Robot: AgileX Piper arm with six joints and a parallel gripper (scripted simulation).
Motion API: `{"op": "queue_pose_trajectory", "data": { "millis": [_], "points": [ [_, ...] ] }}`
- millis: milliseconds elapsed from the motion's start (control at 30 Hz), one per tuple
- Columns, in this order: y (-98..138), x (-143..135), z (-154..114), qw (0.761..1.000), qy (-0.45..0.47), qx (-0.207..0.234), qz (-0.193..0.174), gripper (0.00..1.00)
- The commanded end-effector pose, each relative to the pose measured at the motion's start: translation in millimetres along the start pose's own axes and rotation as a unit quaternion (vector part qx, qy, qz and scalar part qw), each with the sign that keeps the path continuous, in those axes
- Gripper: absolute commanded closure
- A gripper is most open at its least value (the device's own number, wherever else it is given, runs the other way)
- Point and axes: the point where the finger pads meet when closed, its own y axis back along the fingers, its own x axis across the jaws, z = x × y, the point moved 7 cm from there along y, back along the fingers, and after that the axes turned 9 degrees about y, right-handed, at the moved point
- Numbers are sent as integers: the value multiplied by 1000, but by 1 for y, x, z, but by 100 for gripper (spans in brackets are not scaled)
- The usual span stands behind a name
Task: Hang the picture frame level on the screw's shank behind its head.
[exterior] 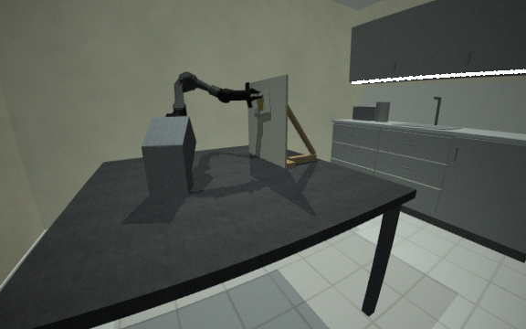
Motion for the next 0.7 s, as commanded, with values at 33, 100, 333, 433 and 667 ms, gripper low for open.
{"op": "queue_pose_trajectory", "data": {
  "millis": [33, 100, 333, 433, 667],
  "points": [
    [0, -4, 1, 1000, 0, -2, -7, 100],
    [0, -4, 1, 1000, -1, -2, -7, 100],
    [0, -4, 1, 1000, -4, -3, -7, 100],
    [0, -5, 1, 1000, -7, -3, -6, 100],
    [0, -6, -1, 1000, -21, -3, -6, 100]
  ]
}}
